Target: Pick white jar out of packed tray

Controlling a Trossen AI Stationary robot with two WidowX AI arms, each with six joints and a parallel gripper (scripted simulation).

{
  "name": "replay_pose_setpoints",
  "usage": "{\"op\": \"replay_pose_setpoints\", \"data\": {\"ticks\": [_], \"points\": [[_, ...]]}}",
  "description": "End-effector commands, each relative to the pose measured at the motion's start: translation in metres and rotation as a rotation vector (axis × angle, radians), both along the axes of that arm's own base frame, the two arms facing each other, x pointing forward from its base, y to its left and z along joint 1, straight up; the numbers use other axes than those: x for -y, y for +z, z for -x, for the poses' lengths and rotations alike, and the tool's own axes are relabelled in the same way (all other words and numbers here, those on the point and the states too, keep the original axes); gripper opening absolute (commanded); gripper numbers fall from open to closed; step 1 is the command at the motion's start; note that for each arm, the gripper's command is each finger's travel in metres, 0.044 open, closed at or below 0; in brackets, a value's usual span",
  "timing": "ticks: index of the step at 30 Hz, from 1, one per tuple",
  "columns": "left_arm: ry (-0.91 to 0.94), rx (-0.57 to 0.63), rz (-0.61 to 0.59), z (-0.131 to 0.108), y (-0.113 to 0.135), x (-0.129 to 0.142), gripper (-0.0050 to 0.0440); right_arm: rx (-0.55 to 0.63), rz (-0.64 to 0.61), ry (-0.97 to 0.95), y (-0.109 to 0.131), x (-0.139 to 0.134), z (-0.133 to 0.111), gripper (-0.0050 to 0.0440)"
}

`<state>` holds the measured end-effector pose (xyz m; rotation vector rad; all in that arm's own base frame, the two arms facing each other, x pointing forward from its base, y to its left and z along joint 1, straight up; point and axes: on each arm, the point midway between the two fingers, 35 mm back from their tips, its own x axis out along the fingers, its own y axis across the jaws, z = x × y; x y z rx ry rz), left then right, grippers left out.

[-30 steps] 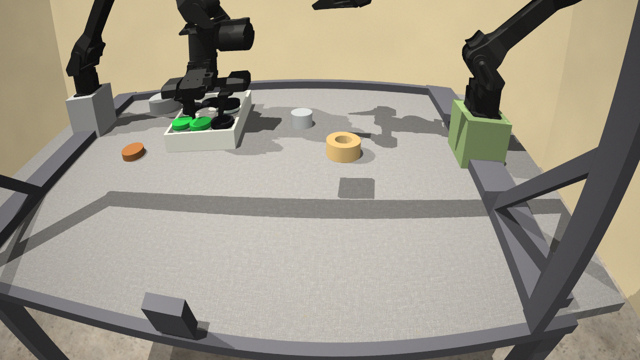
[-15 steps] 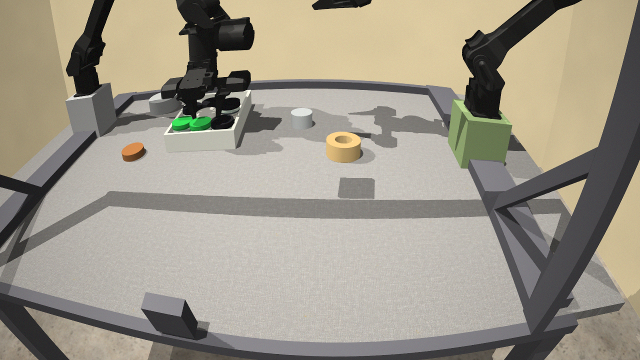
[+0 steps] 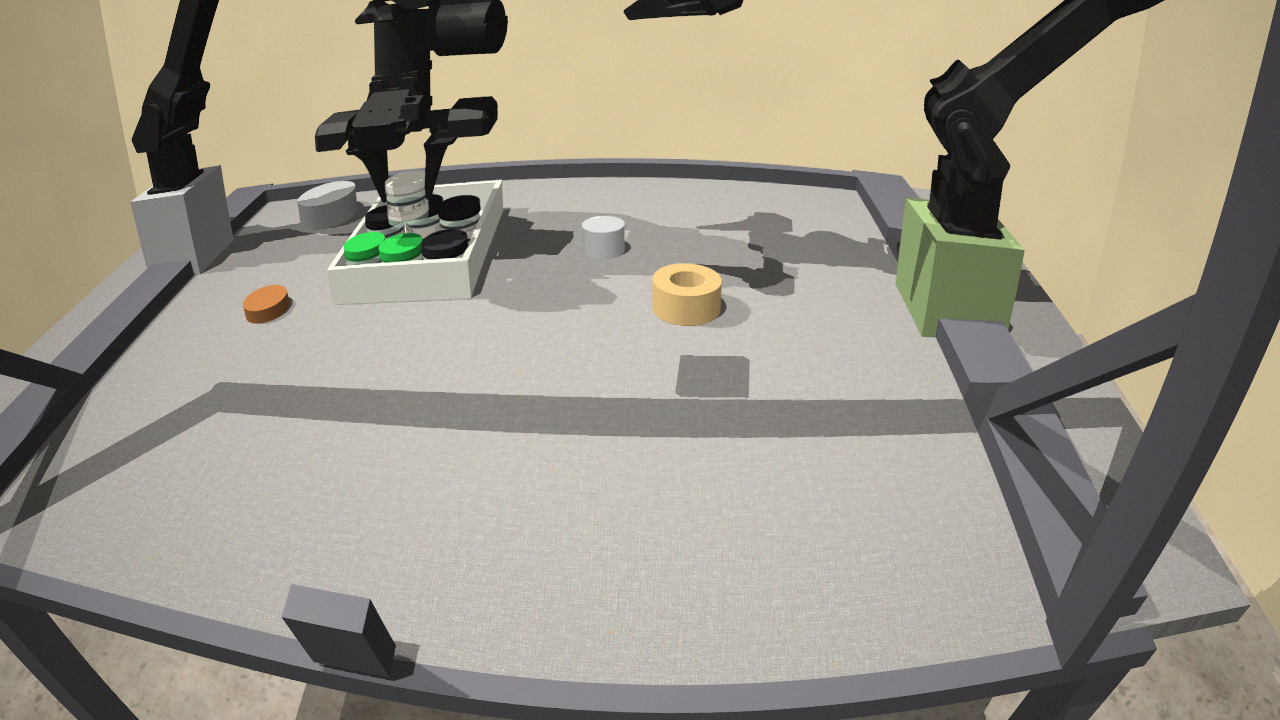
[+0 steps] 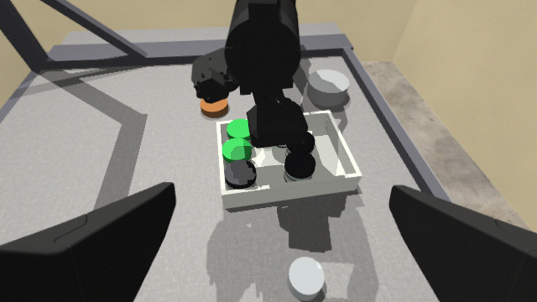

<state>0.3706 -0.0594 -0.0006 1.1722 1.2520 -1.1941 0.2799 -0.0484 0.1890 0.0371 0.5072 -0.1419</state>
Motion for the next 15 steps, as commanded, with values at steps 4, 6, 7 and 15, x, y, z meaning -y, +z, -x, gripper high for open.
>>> {"op": "replay_pose_setpoints", "data": {"ticks": [4,6,7,15], "points": [[0.002,0.079,0.015,-0.012,0.095,0.0,-0.0004,0.022,0.005,-0.003,0.008,0.001,0.0,0.044],[0.002,0.079,0.015,-0.011,0.105,0.0,-0.0005,0.022,0.005,-0.003,0.008,0.001,0.0,0.044],[0.002,0.079,0.015,-0.011,0.105,0.0,-0.0005,0.022,0.005,-0.003,0.008,0.001,0.0,0.044],[0.002,0.064,0.013,-0.011,0.102,0.0,-0.005,0.022,0.005,-0.003,0.008,0.001,0.0,0.044]]}}
